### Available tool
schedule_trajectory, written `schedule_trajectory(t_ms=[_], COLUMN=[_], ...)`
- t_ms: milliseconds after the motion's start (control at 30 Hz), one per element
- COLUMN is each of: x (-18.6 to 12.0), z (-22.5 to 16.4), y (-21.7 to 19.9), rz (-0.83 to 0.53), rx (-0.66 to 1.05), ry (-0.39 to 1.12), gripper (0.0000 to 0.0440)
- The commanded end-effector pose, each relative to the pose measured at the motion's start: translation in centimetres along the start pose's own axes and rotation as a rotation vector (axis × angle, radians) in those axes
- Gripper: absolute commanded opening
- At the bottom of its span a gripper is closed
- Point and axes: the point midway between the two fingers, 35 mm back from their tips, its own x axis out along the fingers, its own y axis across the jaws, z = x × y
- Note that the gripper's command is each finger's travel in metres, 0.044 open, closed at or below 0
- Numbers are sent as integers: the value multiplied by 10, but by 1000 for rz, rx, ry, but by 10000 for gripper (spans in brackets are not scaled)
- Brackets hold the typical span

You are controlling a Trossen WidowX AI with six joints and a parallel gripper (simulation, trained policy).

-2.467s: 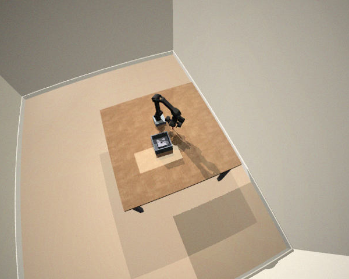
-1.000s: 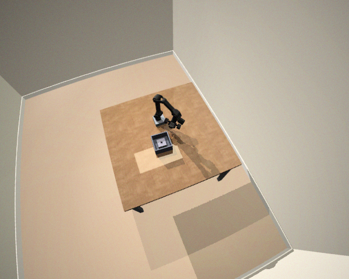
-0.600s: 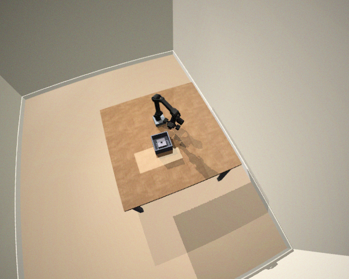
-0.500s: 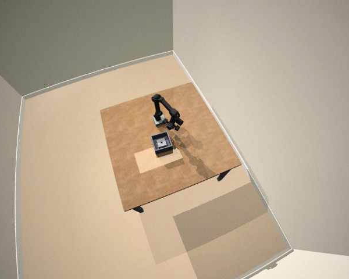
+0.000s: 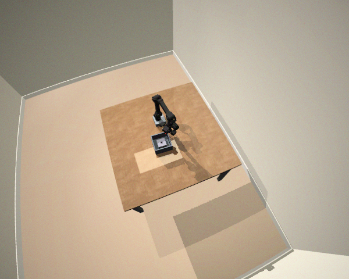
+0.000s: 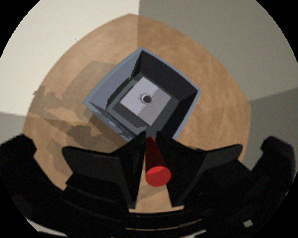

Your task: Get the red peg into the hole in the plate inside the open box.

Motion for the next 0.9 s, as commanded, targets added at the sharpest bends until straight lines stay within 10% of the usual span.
schedule_trajectory(t_ms=[0, 867], x=[6, 86], z=[11, 62], y=[2, 7], rz=[-5, 20], rx=[8, -110], ry=[-7, 95], gripper=[0, 47])
